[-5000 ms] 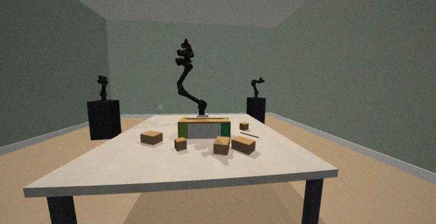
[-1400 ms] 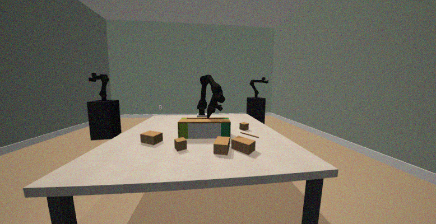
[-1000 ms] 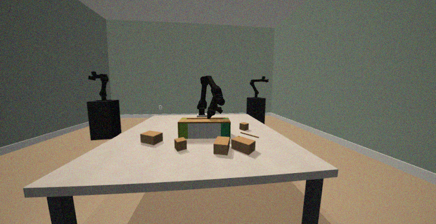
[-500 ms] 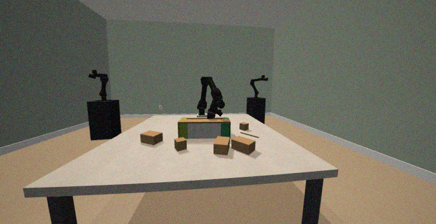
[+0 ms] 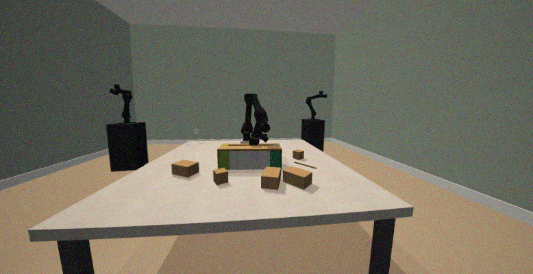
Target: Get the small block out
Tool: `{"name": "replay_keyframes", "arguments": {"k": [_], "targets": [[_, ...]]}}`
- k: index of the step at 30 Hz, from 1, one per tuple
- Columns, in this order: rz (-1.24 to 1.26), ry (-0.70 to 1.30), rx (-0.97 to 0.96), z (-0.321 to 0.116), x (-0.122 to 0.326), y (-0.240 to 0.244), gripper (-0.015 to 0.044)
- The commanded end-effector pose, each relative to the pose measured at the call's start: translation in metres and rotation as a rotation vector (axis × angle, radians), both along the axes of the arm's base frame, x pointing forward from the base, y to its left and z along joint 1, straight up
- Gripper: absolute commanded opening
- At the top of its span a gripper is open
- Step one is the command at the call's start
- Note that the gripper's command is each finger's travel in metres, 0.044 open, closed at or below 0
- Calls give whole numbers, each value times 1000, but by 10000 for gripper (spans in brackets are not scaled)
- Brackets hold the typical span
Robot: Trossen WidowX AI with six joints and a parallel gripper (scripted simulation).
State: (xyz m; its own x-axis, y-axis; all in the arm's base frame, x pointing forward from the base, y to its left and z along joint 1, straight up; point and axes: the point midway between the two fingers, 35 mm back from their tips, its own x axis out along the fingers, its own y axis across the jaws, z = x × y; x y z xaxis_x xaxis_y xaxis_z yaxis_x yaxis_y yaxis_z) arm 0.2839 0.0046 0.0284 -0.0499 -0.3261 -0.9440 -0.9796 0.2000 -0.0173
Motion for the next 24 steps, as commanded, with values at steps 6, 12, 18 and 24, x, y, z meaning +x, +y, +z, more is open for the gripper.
{"name": "replay_keyframes", "arguments": {"k": [6,12,18,24], "targets": [[3,-4,-4,1,-4,-23,400],[3,-3,-6,0,-7,-38,400],[3,-3,-7,0,-10,-53,400],[3,-3,-8,0,-13,-67,400]]}}
